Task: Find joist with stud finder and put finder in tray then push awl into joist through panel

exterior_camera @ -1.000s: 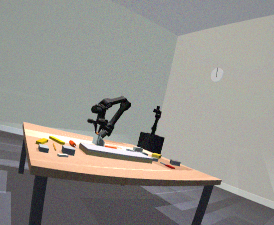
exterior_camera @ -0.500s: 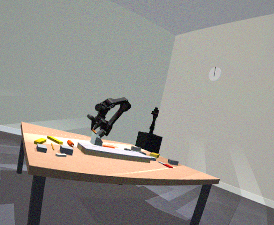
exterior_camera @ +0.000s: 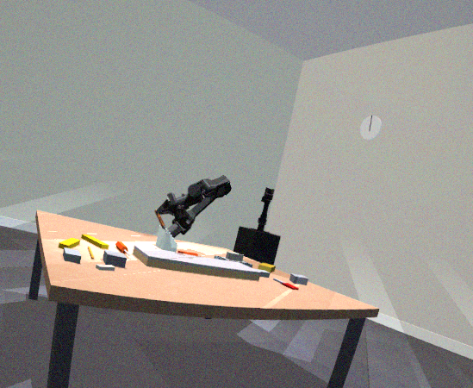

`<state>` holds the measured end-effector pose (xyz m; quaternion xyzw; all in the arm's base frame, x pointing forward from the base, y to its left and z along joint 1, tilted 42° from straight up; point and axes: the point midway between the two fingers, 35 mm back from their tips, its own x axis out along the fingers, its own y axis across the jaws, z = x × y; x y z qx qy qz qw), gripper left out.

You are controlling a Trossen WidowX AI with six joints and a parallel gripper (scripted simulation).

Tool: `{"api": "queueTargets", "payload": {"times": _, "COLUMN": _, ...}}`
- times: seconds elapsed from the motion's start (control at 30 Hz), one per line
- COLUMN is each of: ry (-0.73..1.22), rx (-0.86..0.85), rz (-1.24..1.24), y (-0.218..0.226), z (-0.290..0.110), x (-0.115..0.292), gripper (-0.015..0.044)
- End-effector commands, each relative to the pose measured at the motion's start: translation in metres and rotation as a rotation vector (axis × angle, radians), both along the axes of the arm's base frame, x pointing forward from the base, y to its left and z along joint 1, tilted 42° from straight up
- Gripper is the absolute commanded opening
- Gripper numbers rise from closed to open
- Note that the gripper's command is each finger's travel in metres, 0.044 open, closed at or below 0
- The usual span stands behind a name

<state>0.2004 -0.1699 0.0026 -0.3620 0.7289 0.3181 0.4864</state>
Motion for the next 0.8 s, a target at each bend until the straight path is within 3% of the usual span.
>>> {"api": "queueTargets", "payload": {"times": 0.0, "ry": -0.002, "rx": -0.156, "rz": 0.211, "y": -0.008, "z": 0.017, "x": 0.018, "gripper": 0.0}}
{"api": "queueTargets", "payload": {"times": 0.33, "ry": 0.03, "rx": -0.485, "rz": 0.573, "y": -0.009, "z": 0.065, "x": 0.06, "gripper": 0.0}}
{"api": "queueTargets", "payload": {"times": 0.37, "ry": 0.013, "rx": -0.354, "rz": 0.457, "y": -0.01, "z": 0.043, "x": 0.047, "gripper": 0.0}}
{"api": "queueTargets", "payload": {"times": 0.77, "ry": 0.035, "rx": -0.431, "rz": 0.531, "y": 0.011, "z": 0.055, "x": 0.103, "gripper": 0.0}}
